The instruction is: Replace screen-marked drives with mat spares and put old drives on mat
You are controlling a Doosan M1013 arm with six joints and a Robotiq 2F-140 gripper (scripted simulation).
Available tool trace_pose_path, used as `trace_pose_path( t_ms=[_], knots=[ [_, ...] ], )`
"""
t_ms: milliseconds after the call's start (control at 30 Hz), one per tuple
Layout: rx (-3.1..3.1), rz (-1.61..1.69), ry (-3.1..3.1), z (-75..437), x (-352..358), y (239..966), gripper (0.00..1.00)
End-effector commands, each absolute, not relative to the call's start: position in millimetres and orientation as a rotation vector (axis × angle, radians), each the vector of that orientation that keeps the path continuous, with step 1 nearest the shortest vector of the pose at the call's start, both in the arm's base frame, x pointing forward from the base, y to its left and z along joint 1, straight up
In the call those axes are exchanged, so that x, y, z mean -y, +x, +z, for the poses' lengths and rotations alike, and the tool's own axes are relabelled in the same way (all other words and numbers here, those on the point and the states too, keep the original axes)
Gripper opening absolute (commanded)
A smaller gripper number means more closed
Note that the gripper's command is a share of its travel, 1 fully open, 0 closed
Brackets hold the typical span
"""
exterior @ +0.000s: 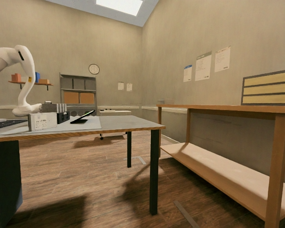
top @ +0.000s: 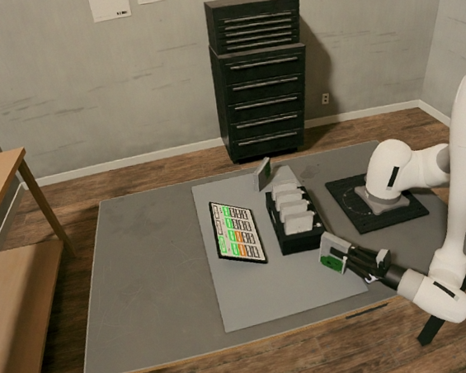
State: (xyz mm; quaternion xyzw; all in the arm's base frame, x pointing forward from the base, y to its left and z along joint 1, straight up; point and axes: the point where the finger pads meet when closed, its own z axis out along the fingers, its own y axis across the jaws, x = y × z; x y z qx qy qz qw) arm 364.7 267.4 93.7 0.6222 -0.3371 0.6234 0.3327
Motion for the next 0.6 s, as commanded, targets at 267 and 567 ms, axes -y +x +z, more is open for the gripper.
trace_pose_path(
  t_ms=[267,567],
  knots=[
    [0.881,1.629,1.625,94.2,-267.5,364.7,0.10],
    [0.881,1.629,1.625,94.2,-267.5,364.7,0.40]
  ],
)
